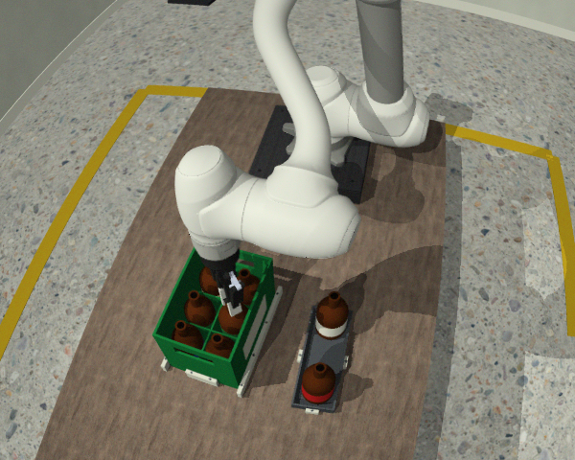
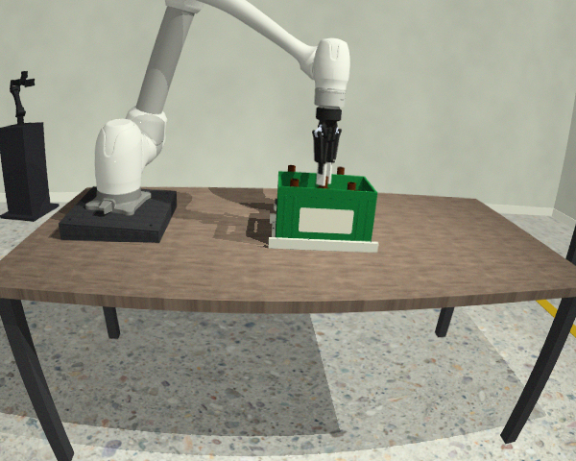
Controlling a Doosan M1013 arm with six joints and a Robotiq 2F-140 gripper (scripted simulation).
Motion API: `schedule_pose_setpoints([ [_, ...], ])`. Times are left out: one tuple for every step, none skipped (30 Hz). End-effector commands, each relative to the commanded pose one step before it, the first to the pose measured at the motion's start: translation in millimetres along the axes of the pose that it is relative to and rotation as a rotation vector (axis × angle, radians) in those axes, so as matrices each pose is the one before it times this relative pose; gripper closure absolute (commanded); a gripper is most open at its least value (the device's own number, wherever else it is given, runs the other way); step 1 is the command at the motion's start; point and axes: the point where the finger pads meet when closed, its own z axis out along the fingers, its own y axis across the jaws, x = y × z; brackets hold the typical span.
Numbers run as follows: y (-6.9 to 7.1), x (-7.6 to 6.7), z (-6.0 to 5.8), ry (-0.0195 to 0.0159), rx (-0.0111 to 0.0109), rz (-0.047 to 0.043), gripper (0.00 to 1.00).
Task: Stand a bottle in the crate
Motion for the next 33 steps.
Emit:
schedule_pose_setpoints([
  [0.01,0.02,1.0,0.0,-0.0002,-0.00002,1.0],
  [0.0,0.0,0.47,0.0,0.0,0.0,1.0],
  [0.0,0.0,0.0,0.0,0.0,0.0,1.0],
  [0.0,0.0,0.0,0.0,0.0,0.0,1.0],
  [0.0,0.0,0.48,0.0,0.0,0.0,1.0],
  [0.0,0.0,0.49,0.0,0.0,0.0,1.0],
  [0.0,0.0,0.49,0.0,0.0,0.0,1.0],
  [0.0,0.0,0.49,0.0,0.0,0.0,1.0],
  [0.0,0.0,0.49,0.0,0.0,0.0,1.0],
  [0.0,0.0,0.49,0.0,0.0,0.0,1.0],
  [0.0,0.0,0.49,0.0,0.0,0.0,1.0],
  [0.0,0.0,0.49,0.0,0.0,0.0,1.0],
  [0.0,0.0,0.49,0.0,0.0,0.0,1.0],
  [0.0,0.0,0.48,0.0,0.0,0.0,1.0],
  [0.0,0.0,0.47,0.0,0.0,0.0,1.0],
  [0.0,0.0,0.46,0.0,0.0,0.0,1.0],
  [0.0,0.0,0.45,0.0,0.0,0.0,1.0],
  [0.0,0.0,0.44,0.0,0.0,0.0,1.0],
  [0.0,0.0,0.43,0.0,0.0,0.0,1.0],
  [0.0,0.0,0.0,0.0,0.0,0.0,1.0],
  [0.0,0.0,0.0,0.0,0.0,0.0,1.0],
  [0.0,0.0,0.41,0.0,0.0,0.0,1.0],
  [0.0,0.0,0.4,0.0,0.0,0.0,1.0],
  [0.0,0.0,0.38,0.0,0.0,0.0,1.0],
  [0.0,0.0,0.37,0.0,0.0,0.0,1.0],
  [0.0,0.0,0.35,0.0,0.0,0.0,1.0],
  [0.0,0.0,0.33,0.0,0.0,0.0,1.0],
  [0.0,0.0,0.31,0.0,0.0,0.0,1.0],
  [0.0,0.0,0.29,0.0,0.0,0.0,1.0],
  [0.0,0.0,0.27,0.0,0.0,0.0,1.0],
  [0.0,0.0,0.25,0.0,0.0,0.0,1.0],
  [0.0,0.0,0.23,0.0,0.0,0.0,1.0],
  [0.0,0.0,0.2,0.0,0.0,0.0,1.0],
])
